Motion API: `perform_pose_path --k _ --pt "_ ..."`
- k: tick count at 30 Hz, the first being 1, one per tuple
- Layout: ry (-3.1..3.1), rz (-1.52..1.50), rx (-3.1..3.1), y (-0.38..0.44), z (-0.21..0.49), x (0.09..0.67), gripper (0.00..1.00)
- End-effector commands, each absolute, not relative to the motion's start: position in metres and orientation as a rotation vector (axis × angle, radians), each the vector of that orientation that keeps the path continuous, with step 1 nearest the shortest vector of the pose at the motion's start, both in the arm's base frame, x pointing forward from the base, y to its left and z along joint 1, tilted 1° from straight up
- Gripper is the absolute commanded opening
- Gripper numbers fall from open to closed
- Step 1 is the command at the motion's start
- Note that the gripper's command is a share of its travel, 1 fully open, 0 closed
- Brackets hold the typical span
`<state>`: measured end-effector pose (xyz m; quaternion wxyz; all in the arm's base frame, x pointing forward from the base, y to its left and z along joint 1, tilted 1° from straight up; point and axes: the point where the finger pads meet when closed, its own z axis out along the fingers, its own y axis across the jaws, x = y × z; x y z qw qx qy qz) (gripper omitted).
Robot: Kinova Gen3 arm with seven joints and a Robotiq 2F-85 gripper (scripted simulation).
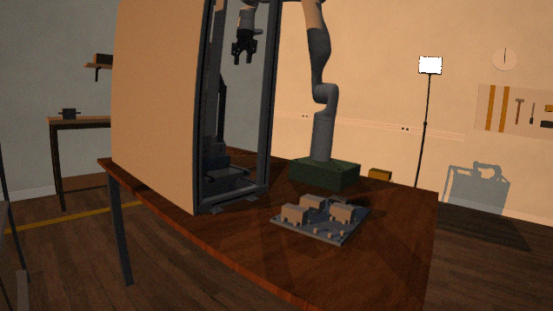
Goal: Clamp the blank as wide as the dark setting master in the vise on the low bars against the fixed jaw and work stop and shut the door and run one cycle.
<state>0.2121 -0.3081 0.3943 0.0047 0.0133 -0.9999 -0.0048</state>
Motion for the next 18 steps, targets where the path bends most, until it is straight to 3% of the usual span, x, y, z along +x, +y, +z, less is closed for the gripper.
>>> perform_pose_path --k 1,18 --pt "-3.132 -0.017 0.042 -0.3263 0.3945 0.2127 0.8" --pt "-3.237 -0.02 0.043 -0.3262 0.3946 0.2127 0.8"
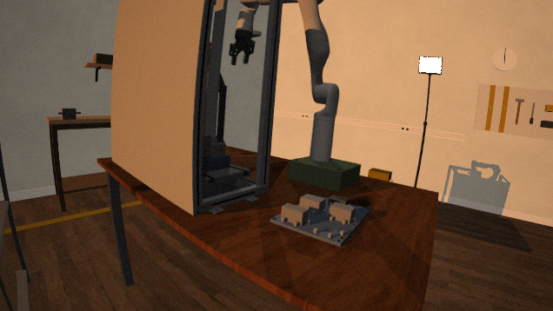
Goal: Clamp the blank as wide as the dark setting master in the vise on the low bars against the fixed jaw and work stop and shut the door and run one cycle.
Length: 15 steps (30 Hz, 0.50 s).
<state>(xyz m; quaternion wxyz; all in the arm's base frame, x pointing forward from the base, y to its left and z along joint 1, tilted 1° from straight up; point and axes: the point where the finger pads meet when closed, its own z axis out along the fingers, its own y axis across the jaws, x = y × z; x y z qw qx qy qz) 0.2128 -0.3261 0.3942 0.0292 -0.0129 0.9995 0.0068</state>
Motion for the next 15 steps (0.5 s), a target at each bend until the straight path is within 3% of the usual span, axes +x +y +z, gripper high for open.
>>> perform_pose_path --k 1,11,15 --pt "3.046 0.019 -0.04 -0.326 0.395 0.213 0.8" --pt "3.046 0.019 -0.04 -0.326 0.395 0.213 0.8" --pt "3.046 0.019 -0.04 -0.326 0.355 0.212 0.8"
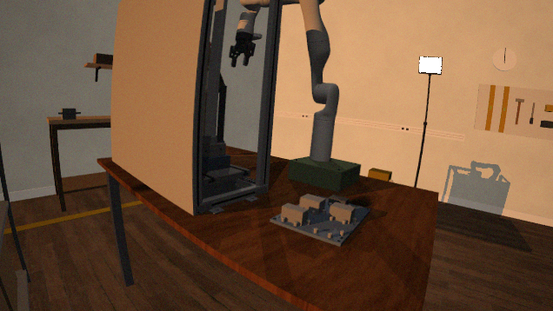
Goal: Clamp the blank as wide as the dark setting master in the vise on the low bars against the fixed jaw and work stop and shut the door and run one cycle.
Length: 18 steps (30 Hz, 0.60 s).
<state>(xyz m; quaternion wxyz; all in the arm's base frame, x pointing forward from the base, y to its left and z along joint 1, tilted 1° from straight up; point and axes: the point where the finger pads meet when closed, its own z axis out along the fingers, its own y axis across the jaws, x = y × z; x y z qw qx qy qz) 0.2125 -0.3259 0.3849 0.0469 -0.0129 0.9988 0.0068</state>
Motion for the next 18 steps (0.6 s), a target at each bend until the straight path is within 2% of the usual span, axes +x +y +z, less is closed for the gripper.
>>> perform_pose_path --k 1,13,18 --pt "3.046 0.019 -0.04 -0.326 0.345 0.212 0.8" --pt "3.046 0.019 -0.04 -0.326 0.345 0.212 0.8" --pt "3.046 0.019 -0.04 -0.325 0.295 0.212 0.8"
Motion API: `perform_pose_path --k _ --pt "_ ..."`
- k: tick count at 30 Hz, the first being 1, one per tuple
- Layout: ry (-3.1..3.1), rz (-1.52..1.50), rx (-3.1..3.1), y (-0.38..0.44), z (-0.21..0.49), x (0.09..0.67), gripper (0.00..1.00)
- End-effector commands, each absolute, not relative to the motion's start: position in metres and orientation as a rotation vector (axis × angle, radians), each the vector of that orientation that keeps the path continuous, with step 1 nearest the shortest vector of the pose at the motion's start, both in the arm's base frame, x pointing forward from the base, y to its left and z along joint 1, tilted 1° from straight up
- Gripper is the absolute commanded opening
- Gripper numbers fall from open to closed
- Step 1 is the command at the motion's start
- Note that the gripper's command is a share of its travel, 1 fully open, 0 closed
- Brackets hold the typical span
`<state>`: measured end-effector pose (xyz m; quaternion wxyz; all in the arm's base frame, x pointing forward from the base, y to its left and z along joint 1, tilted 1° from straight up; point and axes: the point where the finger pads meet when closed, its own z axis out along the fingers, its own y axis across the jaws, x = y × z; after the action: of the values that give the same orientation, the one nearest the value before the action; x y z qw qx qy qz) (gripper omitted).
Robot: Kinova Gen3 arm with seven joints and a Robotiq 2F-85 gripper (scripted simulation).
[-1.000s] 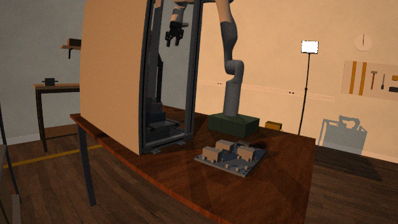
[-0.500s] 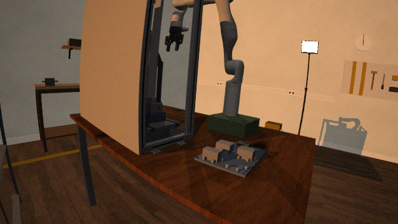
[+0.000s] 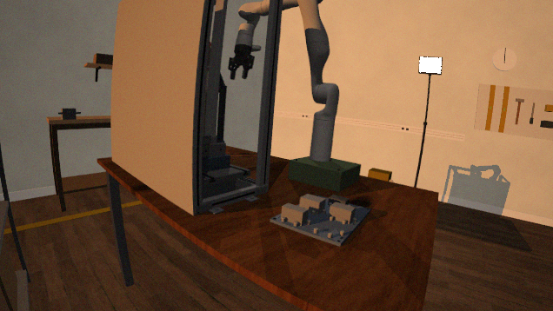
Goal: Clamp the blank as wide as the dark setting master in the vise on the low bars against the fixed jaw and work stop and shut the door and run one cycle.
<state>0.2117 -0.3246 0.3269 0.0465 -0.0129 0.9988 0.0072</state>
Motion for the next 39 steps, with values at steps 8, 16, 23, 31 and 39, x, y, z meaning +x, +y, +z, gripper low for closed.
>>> perform_pose_path --k 8,16,23,31,39 --pt "3.046 0.019 -0.04 -0.325 0.295 0.212 0.8" --pt "3.046 0.019 -0.04 -0.325 0.269 0.212 0.8" --pt "3.046 0.019 -0.04 -0.325 0.262 0.211 0.8" --pt "3.046 0.019 -0.04 -0.325 0.262 0.223 0.8" --pt "3.046 0.019 -0.04 -0.324 0.262 0.241 0.8"
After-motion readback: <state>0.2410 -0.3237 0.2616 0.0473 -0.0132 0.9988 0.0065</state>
